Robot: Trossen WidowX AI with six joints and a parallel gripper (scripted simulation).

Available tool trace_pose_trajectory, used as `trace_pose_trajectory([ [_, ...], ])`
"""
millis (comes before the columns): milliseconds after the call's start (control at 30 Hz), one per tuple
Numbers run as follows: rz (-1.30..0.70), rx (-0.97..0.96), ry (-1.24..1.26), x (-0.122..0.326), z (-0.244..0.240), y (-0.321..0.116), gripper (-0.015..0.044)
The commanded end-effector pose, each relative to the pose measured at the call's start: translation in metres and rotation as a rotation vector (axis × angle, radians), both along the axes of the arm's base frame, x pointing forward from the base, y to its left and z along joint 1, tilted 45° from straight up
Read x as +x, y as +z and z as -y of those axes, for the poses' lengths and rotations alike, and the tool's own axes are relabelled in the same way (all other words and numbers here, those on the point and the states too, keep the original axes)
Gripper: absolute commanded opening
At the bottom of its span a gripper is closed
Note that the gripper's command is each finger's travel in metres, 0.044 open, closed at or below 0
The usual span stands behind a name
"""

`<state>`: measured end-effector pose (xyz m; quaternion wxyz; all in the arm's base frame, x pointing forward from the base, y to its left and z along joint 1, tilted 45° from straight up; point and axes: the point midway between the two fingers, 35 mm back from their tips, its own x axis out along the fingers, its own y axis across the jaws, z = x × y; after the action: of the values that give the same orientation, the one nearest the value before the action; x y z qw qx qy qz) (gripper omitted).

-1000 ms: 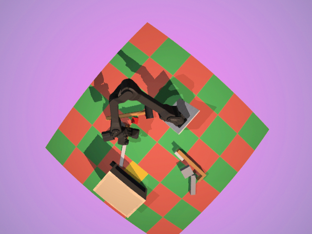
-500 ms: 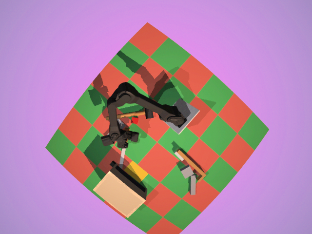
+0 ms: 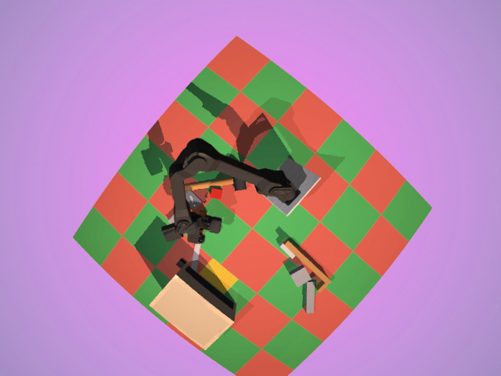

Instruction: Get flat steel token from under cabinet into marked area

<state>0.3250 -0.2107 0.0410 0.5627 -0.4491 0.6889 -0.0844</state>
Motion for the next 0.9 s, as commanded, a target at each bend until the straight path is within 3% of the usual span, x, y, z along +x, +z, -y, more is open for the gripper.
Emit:
trace_pose_trajectory([
  [0,0.011,0.005,0.003,0.01,-0.003,-0.003,0.0],
  [867,0.013,0.006,0.003,0.04,-0.017,-0.014,0.0],
])
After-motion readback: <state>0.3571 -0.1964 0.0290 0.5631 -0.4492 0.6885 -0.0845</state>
